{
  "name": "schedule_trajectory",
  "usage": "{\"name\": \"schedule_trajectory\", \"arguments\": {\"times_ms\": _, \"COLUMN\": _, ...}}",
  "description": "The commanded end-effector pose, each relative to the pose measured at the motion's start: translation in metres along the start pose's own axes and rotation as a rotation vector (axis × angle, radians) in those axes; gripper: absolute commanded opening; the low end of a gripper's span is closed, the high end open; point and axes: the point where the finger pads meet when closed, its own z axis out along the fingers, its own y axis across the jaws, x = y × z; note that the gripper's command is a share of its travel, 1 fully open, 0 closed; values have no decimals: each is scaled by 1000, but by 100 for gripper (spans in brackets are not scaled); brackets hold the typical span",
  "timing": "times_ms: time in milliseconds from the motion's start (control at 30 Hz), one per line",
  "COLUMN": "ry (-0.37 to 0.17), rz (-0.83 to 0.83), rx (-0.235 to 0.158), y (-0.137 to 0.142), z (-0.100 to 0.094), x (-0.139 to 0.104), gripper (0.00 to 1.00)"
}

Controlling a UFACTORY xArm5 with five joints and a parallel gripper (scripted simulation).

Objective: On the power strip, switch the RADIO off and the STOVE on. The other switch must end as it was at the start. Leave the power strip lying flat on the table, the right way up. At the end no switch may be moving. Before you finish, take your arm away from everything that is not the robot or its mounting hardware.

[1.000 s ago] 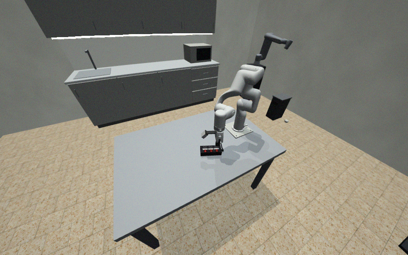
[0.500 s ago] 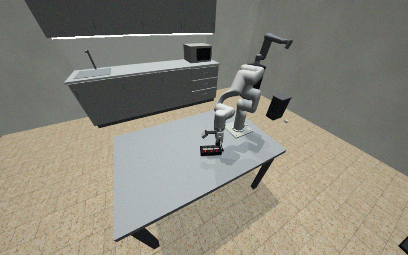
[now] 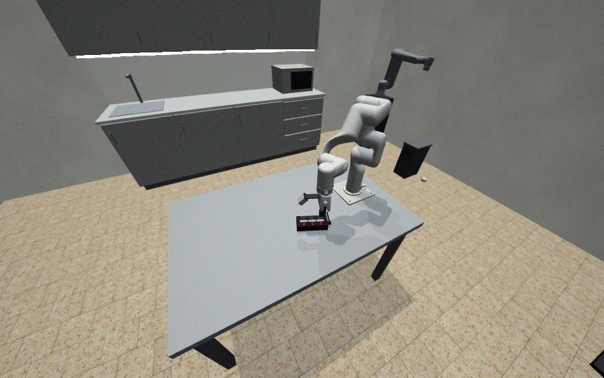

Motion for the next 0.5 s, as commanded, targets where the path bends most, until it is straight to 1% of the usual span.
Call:
{"name": "schedule_trajectory", "arguments": {"times_ms": 0, "ry": 2, "rz": 0, "rx": 3, "y": -1, "z": -1, "x": 1, "gripper": 0}}
{"name": "schedule_trajectory", "arguments": {"times_ms": 467, "ry": 2, "rz": 0, "rx": 3, "y": -1, "z": 7, "x": 0, "gripper": 0}}
